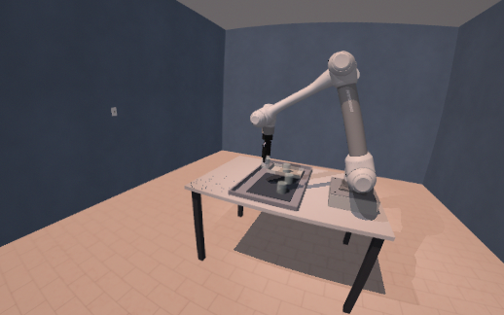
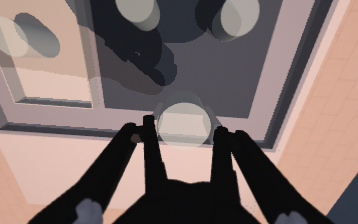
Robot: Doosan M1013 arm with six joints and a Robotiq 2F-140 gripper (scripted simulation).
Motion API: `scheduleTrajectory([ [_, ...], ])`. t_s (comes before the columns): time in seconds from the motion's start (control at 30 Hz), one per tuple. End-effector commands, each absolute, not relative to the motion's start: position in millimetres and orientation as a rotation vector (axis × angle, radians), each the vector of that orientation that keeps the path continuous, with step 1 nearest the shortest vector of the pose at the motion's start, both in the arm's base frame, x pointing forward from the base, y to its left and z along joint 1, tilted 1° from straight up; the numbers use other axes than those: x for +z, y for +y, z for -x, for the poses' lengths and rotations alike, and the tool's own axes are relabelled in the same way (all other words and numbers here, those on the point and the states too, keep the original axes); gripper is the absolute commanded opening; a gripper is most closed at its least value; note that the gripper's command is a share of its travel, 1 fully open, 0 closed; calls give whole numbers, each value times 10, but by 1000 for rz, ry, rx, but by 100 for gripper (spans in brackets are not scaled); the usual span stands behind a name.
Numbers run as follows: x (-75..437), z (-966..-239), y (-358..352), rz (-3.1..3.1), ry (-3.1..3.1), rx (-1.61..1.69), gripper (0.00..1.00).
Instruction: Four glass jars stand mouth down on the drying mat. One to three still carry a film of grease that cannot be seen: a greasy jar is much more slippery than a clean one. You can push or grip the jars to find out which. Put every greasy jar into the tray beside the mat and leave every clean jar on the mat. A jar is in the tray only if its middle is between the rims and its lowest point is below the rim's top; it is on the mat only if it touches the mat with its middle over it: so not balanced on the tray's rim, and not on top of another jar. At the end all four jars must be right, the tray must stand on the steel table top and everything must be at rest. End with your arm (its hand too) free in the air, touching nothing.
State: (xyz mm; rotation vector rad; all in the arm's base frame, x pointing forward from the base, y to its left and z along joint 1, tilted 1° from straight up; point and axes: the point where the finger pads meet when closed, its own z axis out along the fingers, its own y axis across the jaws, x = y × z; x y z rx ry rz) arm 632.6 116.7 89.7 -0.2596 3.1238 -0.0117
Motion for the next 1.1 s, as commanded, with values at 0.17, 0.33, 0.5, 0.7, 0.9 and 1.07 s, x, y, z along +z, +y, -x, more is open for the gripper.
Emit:
scheduleTrajectory([
  [0.17,900,-6363,948,260,3124,-11,0],
  [0.33,901,-6386,818,260,3124,-11,0],
  [0.5,903,-6414,655,260,3124,-11,0],
  [0.7,904,-6447,459,260,3124,-11,0],
  [0.9,905,-6470,328,260,3124,-11,0],
  [1.07,906,-6498,165,260,3124,-11,0],
])
